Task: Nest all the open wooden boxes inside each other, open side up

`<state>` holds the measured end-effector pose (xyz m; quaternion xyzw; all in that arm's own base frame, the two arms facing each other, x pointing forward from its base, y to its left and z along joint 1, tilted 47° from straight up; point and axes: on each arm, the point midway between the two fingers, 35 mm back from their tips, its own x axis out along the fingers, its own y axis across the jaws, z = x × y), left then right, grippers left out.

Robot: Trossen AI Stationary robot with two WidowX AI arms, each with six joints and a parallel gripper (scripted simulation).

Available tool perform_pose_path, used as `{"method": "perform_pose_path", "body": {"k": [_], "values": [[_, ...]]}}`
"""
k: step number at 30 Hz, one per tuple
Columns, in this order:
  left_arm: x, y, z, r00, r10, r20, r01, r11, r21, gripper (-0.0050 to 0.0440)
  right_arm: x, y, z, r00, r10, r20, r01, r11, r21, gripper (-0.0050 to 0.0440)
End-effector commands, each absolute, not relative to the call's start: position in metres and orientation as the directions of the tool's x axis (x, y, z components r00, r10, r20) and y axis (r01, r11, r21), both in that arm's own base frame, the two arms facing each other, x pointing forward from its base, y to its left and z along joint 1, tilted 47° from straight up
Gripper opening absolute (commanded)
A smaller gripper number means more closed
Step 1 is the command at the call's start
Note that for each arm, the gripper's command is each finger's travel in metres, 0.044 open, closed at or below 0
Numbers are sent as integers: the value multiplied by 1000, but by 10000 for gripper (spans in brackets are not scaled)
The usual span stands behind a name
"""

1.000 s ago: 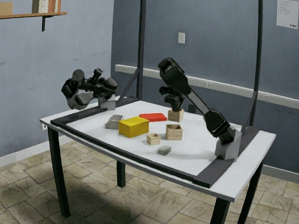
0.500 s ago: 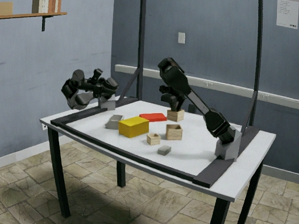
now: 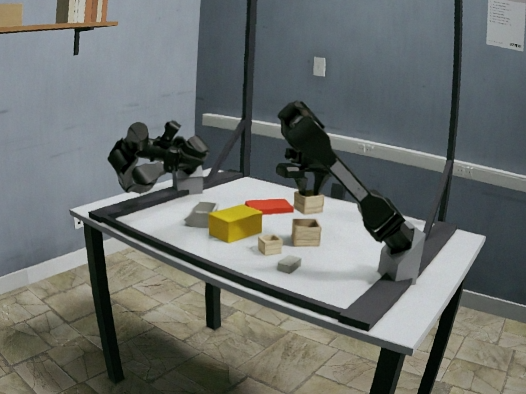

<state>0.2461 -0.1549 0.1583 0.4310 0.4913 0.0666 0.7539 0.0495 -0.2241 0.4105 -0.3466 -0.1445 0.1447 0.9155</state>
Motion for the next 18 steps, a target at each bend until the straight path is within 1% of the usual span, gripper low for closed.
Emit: {"method": "perform_pose_path", "body": {"k": [1, 2, 9, 17, 18], "values": [[247, -158, 162, 520, 506, -688, 418, 552, 722, 257, 52, -215, 417, 916, 373, 148, -171, 695, -698, 400], [247, -158, 162, 520, 506, -688, 418, 552, 722, 257, 52, -215, 417, 916, 373, 148, -171, 695, -698, 400], [247, -158, 162, 519, 506, -688, 585, 376, 718, 257, 52, -215, 417, 916, 373, 148, -171, 695, -698, 400], [247, -158, 162, 519, 506, -688, 734, 148, 663, 257, 52, -215, 417, 916, 373, 148, -171, 695, -698, 400], [247, -158, 162, 519, 506, -688, 734, 148, 663, 257, 52, -215, 417, 916, 373, 148, -171, 695, -698, 400]]}}
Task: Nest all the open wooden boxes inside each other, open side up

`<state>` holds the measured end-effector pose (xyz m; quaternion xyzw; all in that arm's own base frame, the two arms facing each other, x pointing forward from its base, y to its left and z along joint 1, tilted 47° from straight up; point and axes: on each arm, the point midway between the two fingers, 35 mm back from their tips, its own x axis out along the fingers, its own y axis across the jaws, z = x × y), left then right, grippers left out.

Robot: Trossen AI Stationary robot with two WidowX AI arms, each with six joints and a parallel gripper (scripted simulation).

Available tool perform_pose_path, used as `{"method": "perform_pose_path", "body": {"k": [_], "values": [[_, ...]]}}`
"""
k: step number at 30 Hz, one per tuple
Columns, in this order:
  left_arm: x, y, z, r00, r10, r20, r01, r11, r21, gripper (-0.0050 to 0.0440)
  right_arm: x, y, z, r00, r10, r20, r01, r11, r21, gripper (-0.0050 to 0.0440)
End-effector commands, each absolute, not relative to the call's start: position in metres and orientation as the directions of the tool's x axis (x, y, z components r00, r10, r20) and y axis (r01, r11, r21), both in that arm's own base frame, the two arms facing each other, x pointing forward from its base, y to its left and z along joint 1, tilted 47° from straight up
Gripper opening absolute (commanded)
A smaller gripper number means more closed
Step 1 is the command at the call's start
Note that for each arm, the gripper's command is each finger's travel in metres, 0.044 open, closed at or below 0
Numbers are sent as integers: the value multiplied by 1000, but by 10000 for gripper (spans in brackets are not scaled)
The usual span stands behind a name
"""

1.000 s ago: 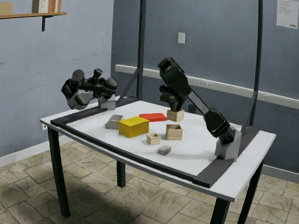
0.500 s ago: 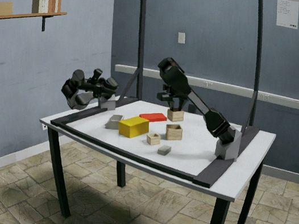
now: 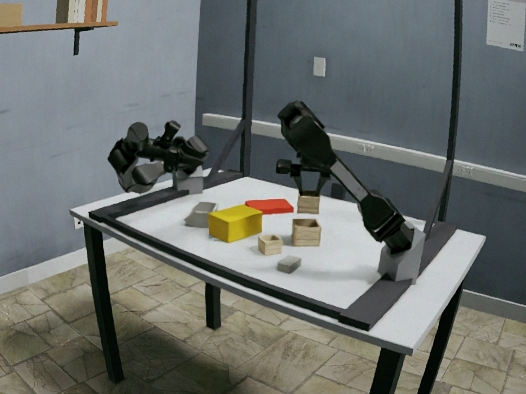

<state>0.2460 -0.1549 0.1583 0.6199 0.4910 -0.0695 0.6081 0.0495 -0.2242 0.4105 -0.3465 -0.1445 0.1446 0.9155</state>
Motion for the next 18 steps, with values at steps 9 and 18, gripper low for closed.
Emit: {"method": "perform_pose_path", "body": {"k": [9, 18], "values": [[247, -158, 162, 519, 507, -688, 826, -91, 556, 257, 52, -215, 417, 916, 373, 148, -171, 695, -698, 400], [247, -158, 162, 519, 507, -688, 855, -296, 427, 257, 52, -215, 417, 916, 373, 148, -171, 695, -698, 400]]}}
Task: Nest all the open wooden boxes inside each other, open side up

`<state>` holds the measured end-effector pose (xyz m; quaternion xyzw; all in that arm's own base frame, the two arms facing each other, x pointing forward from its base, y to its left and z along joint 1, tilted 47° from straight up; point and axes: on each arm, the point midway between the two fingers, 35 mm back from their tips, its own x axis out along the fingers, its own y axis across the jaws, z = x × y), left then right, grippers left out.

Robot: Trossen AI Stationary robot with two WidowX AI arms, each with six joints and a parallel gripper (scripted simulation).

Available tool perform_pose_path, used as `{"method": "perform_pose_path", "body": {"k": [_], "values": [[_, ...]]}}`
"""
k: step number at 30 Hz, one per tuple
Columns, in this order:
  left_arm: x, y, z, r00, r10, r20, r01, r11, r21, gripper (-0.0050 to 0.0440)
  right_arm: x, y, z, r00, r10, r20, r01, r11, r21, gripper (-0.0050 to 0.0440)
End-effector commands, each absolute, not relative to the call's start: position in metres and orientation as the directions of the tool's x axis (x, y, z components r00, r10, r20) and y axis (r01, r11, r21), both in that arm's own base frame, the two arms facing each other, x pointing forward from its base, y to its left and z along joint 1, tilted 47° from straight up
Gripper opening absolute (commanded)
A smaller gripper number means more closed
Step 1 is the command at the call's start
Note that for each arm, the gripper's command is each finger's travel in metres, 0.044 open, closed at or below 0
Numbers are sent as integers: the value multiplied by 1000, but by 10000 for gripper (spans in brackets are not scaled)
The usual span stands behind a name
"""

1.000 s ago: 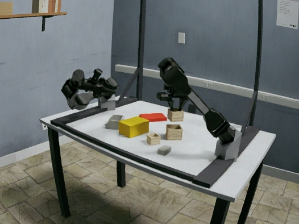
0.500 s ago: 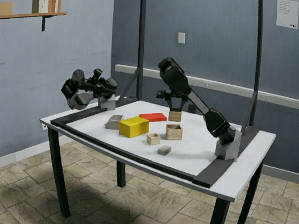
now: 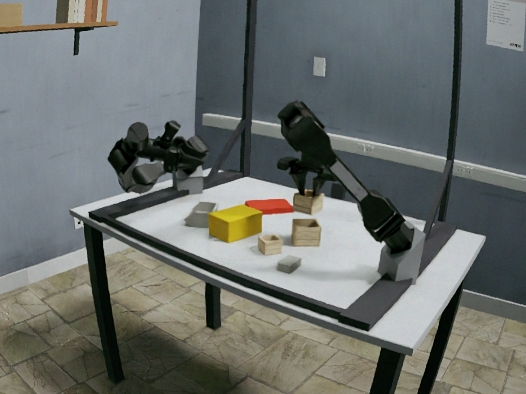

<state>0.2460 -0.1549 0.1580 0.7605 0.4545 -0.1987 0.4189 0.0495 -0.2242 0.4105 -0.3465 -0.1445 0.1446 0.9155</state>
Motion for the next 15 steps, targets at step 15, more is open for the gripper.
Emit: {"method": "perform_pose_path", "body": {"k": [15], "values": [[247, -158, 161, 517, 509, -688, 747, -660, 74, 257, 52, -215, 417, 916, 373, 148, -171, 695, -698, 400]]}}
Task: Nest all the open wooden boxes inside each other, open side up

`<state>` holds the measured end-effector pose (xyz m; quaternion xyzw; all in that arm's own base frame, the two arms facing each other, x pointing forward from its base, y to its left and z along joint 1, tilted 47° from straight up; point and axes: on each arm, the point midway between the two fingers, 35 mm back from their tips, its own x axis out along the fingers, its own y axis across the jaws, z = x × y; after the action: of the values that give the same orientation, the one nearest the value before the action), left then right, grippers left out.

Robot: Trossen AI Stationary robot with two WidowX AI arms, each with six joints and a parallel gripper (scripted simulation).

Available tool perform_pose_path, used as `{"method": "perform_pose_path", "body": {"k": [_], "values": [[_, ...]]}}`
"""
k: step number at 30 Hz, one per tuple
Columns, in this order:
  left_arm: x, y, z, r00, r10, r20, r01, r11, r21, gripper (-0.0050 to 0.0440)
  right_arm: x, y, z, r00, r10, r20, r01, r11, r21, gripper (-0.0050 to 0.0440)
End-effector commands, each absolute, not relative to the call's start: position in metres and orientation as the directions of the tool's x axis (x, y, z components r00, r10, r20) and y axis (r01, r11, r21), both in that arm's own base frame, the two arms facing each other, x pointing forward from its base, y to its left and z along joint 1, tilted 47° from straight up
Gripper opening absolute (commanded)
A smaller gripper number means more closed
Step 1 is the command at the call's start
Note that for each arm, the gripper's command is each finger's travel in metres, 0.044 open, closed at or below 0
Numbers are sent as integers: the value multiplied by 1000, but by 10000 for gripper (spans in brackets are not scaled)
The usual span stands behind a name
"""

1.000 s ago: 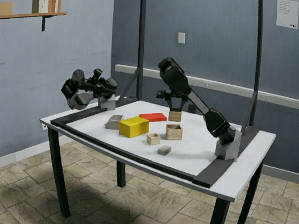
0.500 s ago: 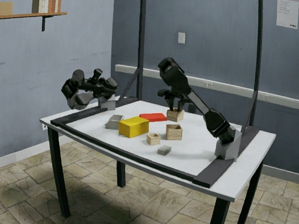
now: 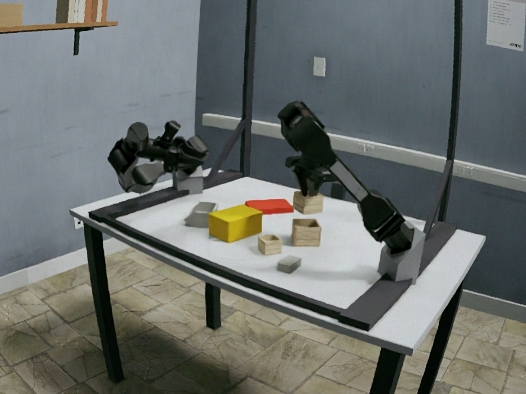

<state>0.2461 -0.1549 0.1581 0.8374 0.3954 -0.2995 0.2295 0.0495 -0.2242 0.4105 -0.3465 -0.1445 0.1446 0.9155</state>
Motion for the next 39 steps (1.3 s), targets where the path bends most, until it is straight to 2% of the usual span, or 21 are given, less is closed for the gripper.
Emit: {"method": "perform_pose_path", "body": {"k": [1, 12, 39], "values": [[247, -158, 161, 517, 509, -688, 747, -660, 74, 257, 52, -215, 417, 916, 373, 148, -171, 695, -698, 400], [247, -158, 161, 517, 509, -688, 615, -780, -115, 257, 52, -215, 417, 916, 373, 148, -171, 695, -698, 400], [257, -145, 148, 519, 512, -685, 617, -779, -115, 257, 52, -215, 417, 916, 373, 148, -171, 695, -698, 400]]}}
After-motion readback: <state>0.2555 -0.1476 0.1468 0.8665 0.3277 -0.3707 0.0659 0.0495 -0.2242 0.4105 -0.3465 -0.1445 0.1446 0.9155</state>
